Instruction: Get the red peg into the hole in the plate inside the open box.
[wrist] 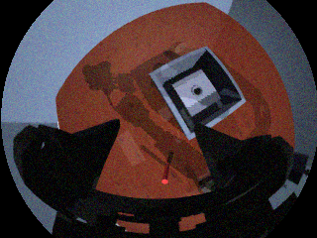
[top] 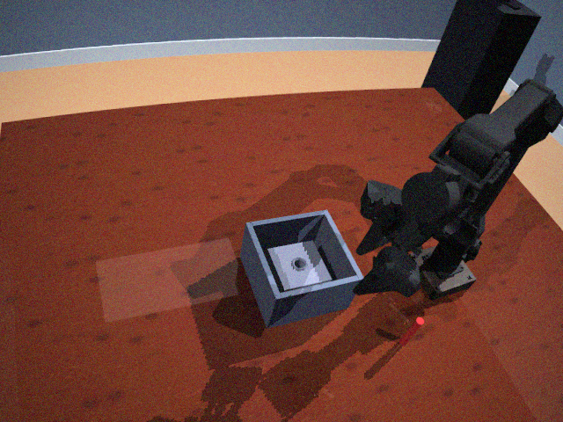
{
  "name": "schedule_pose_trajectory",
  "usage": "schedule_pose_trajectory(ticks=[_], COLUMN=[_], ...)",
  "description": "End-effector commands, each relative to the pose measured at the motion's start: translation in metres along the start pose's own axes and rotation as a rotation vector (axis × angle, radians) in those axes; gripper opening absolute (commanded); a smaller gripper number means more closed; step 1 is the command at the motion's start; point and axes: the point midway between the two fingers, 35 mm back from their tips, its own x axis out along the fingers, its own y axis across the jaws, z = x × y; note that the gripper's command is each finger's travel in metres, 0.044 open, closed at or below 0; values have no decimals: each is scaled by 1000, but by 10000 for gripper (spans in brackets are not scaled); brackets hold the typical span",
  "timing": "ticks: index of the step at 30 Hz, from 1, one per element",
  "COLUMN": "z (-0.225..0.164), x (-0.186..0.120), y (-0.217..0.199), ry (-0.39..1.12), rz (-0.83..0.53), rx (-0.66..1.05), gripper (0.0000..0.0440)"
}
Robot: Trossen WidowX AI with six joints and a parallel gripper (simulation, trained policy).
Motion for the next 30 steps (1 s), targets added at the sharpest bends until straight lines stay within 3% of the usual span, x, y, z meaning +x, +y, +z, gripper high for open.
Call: schedule_pose_trajectory(ticks=[1, 14, 30], z=[-35, -109, -156], x=[4, 19, 74], y=[-9, -27, -32], ry=[113, 311, 347], rz=[-63, -228, -219], rx=[50, 209, 347], gripper=[440, 440, 437])
